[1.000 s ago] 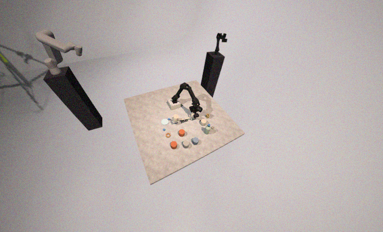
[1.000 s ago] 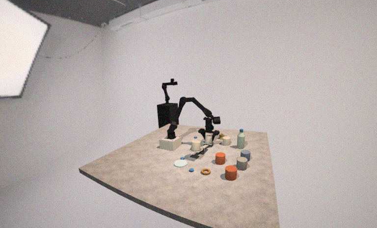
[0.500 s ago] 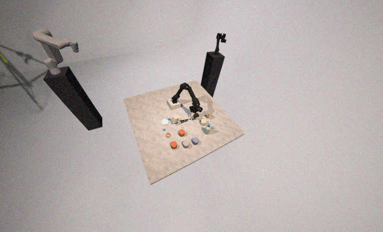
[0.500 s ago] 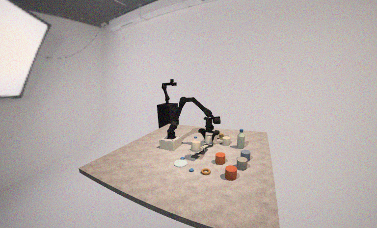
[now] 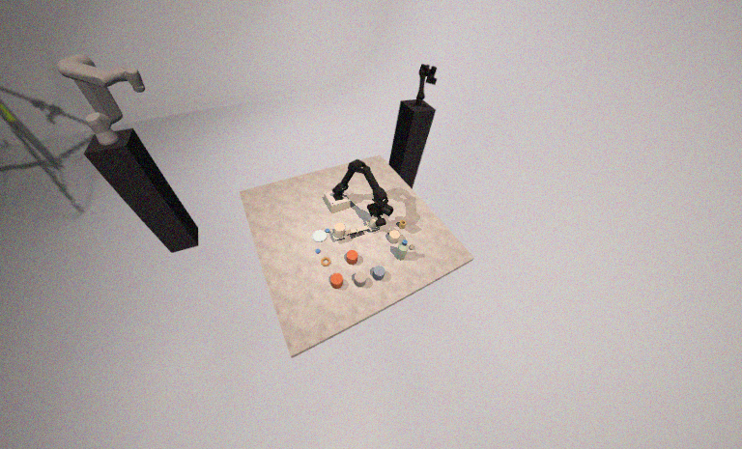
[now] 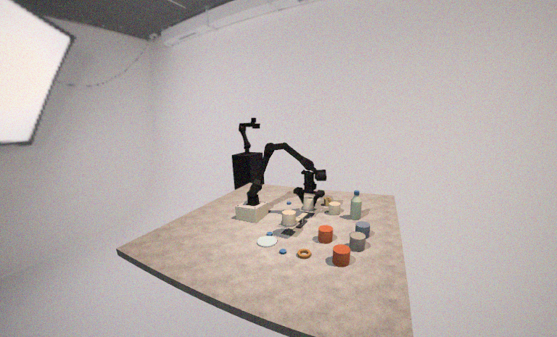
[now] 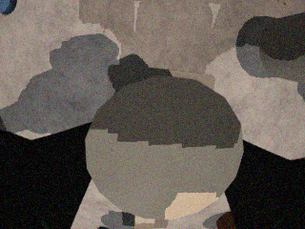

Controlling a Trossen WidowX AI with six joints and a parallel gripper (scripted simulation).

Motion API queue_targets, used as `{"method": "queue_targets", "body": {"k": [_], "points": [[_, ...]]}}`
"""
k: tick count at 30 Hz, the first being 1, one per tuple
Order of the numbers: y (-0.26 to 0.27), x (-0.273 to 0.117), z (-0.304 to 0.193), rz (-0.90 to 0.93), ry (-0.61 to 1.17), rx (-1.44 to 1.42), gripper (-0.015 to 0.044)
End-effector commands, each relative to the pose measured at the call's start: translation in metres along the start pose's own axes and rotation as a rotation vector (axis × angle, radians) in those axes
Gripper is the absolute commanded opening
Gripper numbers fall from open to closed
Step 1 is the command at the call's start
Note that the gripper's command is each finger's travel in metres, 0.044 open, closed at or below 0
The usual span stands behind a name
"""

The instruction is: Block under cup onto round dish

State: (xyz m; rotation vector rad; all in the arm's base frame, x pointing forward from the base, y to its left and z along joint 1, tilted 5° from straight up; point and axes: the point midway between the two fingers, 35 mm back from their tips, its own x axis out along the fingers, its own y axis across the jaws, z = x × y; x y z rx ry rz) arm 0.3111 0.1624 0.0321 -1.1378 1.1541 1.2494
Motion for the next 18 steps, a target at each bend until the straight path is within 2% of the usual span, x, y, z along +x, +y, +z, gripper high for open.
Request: {"method": "queue_targets", "body": {"k": [1, 18], "points": [[-0.002, -0.008, 0.002, -0.009, -0.007, 0.0, 0.0], [-0.004, -0.03, 0.002, -0.009, -0.007, -0.001, 0.0]]}}
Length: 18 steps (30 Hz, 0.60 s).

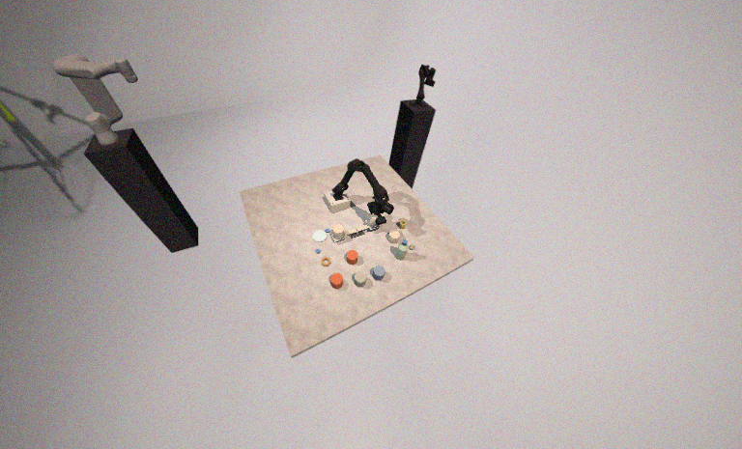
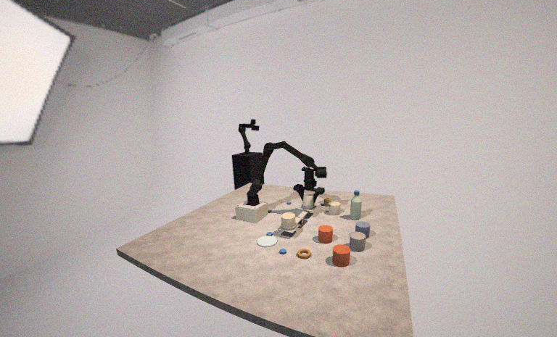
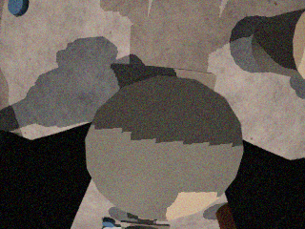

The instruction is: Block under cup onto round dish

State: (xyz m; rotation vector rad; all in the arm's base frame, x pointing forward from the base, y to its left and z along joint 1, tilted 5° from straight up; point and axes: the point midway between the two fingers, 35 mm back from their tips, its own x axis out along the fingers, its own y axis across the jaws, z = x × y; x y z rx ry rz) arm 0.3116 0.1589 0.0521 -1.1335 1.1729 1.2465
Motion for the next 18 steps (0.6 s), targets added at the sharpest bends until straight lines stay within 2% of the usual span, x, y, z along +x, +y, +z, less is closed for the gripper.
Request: {"method": "queue_targets", "body": {"k": [1, 18], "points": [[-0.004, -0.011, 0.004, -0.02, -0.016, -0.01, 0.0], [-0.004, -0.032, 0.004, -0.02, -0.016, -0.01, 0.0]]}}
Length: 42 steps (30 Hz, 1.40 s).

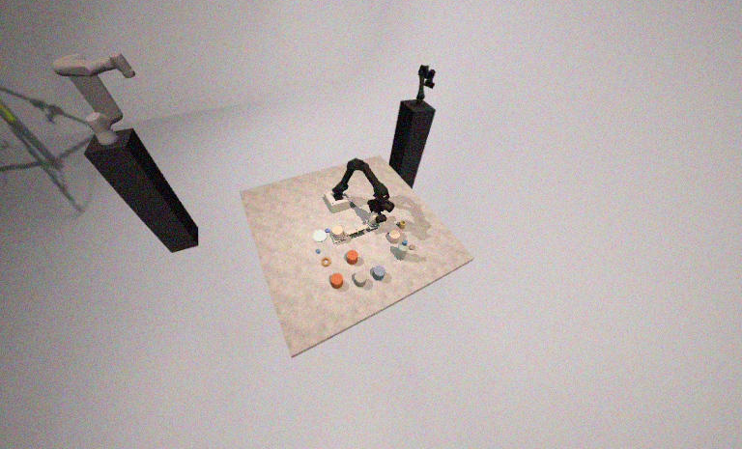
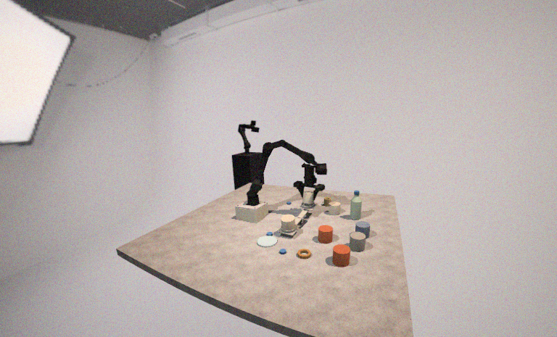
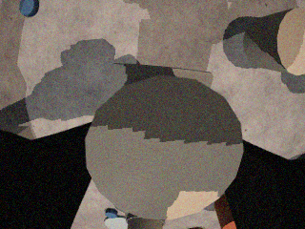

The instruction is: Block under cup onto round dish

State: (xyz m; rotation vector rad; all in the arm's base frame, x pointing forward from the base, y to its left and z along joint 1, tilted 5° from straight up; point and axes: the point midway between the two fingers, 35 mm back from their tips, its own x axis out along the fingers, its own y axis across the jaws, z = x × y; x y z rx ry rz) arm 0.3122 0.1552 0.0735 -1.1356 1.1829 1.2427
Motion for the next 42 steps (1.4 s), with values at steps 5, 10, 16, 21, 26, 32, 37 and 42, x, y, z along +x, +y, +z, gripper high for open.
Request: {"method": "queue_targets", "body": {"k": [5, 10, 16, 21, 26, 32, 37, 42], "points": [[-0.003, -0.017, 0.006, -0.023, -0.024, -0.013, 0.0], [-0.003, -0.024, 0.005, -0.023, -0.024, -0.013, 0.0], [-0.002, -0.031, 0.005, -0.023, -0.024, -0.013, 0.0], [-0.001, -0.038, 0.004, -0.023, -0.024, -0.013, 0.0], [0.0, -0.044, 0.004, -0.023, -0.024, -0.013, 0.0], [0.001, -0.052, 0.003, -0.023, -0.024, -0.013, 0.0], [0.002, -0.058, 0.003, -0.023, -0.024, -0.013, 0.0], [0.004, -0.065, 0.002, -0.023, -0.024, -0.013, 0.0]]}}
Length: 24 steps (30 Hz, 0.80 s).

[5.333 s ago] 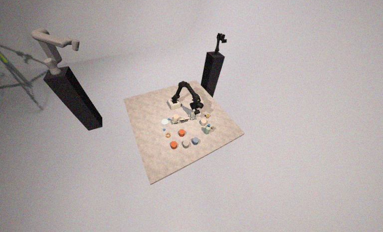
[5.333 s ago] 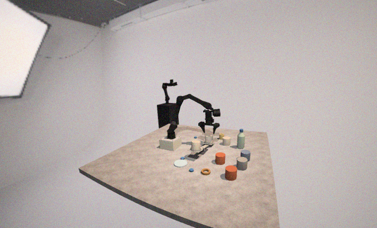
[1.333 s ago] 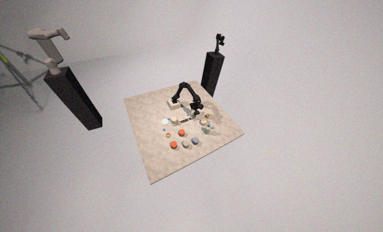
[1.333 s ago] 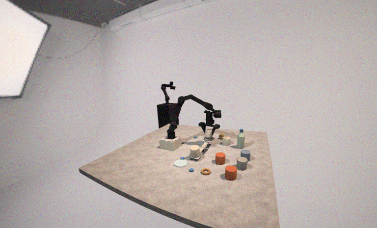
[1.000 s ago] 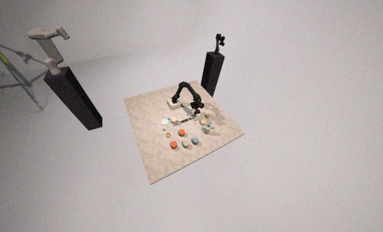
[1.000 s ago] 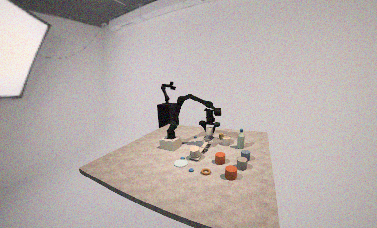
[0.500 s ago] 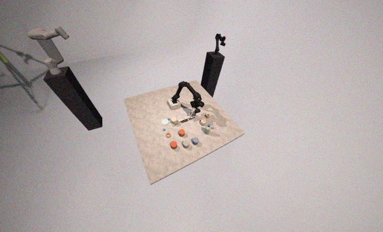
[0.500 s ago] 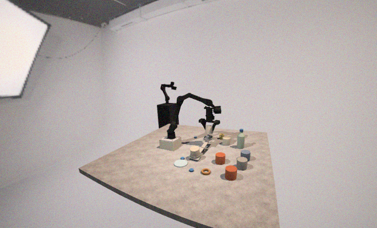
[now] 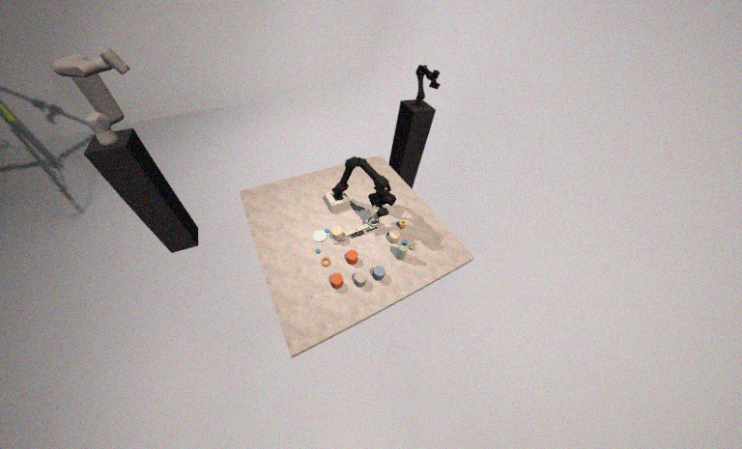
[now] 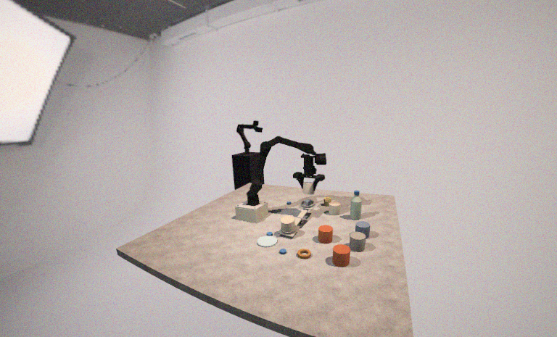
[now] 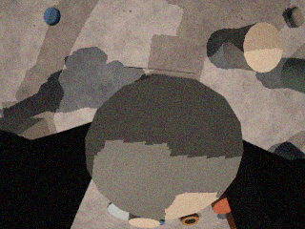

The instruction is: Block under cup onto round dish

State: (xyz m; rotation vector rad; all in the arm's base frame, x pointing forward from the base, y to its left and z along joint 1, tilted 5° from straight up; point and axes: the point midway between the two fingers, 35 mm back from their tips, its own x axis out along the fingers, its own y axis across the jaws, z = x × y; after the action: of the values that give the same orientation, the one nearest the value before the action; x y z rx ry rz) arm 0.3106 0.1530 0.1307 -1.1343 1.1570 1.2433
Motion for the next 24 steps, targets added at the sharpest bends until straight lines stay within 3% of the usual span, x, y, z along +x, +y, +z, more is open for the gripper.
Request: {"method": "queue_targets", "body": {"k": [1, 24], "points": [[0.0008, -0.009, 0.0003, -0.008, -0.007, -0.007, 0.0], [0.0012, -0.0073, -0.0006, -0.001, 0.0, 0.0, 0.0]]}}
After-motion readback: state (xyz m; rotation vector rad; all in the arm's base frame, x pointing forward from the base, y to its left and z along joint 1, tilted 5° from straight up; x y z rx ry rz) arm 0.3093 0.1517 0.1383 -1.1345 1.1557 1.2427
